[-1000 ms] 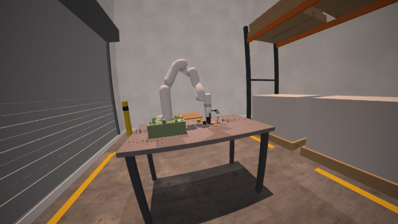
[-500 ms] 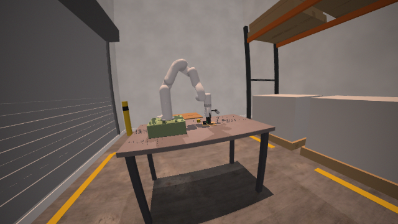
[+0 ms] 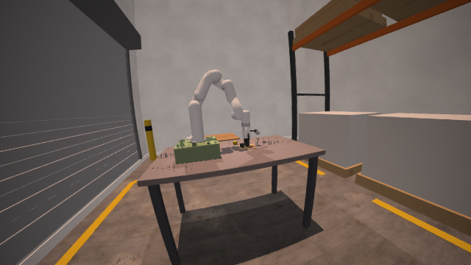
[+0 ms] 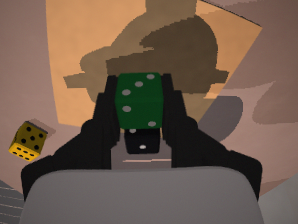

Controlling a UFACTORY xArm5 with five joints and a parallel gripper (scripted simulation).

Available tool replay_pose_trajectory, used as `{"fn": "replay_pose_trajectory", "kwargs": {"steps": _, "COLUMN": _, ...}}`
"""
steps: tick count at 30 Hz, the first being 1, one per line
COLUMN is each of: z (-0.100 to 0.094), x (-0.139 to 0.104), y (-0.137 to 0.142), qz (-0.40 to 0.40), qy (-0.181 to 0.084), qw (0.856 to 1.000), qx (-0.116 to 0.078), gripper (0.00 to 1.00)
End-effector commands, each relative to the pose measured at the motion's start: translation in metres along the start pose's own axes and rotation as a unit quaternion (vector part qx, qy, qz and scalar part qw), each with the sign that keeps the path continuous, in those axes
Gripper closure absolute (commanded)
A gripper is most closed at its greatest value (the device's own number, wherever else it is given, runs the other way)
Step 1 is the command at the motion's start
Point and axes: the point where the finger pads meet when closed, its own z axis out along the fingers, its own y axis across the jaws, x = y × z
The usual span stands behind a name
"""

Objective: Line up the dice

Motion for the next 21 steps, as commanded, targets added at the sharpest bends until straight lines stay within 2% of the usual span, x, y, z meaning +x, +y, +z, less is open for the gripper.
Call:
{"fn": "replay_pose_trajectory", "kwargs": {"steps": 1, "z": -0.0009, "x": 0.0013, "y": 0.0, "qz": 0.0, "qy": 0.002, "qw": 1.0, "qx": 0.0, "gripper": 0.73}}
{"fn": "replay_pose_trajectory", "kwargs": {"steps": 21, "z": 0.0011, "x": 0.0013, "y": 0.0001, "qz": 0.0, "qy": 0.002, "qw": 1.0, "qx": 0.0, "gripper": 0.73}}
